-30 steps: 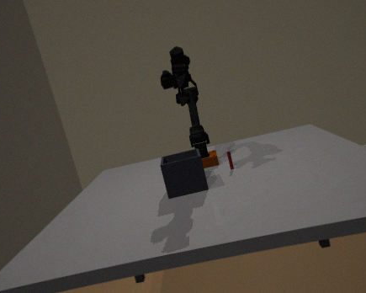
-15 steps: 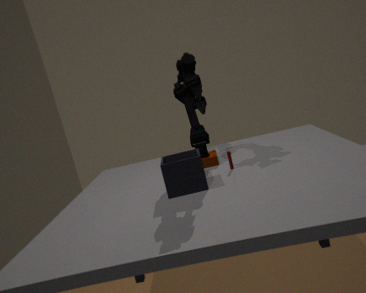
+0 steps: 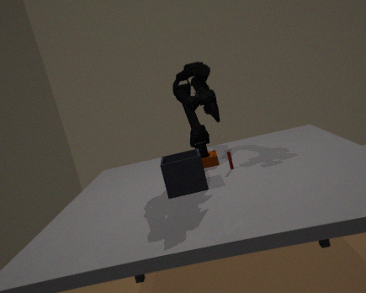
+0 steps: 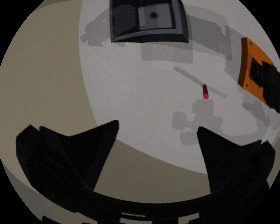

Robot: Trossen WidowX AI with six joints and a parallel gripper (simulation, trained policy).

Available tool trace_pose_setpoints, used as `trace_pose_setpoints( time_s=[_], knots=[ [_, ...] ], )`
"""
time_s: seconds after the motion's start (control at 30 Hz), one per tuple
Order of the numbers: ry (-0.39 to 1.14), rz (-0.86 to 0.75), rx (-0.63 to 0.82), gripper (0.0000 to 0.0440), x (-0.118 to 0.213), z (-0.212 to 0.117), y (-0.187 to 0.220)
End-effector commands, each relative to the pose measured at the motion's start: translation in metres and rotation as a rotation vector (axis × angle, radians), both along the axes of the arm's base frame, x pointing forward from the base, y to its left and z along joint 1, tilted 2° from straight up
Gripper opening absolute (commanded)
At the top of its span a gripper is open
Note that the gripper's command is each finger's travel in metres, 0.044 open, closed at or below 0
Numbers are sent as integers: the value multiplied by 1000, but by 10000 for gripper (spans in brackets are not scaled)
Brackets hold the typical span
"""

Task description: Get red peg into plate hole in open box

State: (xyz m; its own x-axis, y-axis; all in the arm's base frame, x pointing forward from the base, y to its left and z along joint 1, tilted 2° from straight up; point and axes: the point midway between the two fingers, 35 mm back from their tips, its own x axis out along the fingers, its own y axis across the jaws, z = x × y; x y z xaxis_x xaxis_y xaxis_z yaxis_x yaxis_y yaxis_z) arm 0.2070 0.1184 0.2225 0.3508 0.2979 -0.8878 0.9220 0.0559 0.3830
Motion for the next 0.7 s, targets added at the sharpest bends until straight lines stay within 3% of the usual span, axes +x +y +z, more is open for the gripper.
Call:
trace_pose_setpoints(
  time_s=[0.0, 0.67],
  knots=[
    [100, 13, -10, 440, -10, -18, 10],
    [381, 150, -171, 440, -52, -90, 22]
  ],
)
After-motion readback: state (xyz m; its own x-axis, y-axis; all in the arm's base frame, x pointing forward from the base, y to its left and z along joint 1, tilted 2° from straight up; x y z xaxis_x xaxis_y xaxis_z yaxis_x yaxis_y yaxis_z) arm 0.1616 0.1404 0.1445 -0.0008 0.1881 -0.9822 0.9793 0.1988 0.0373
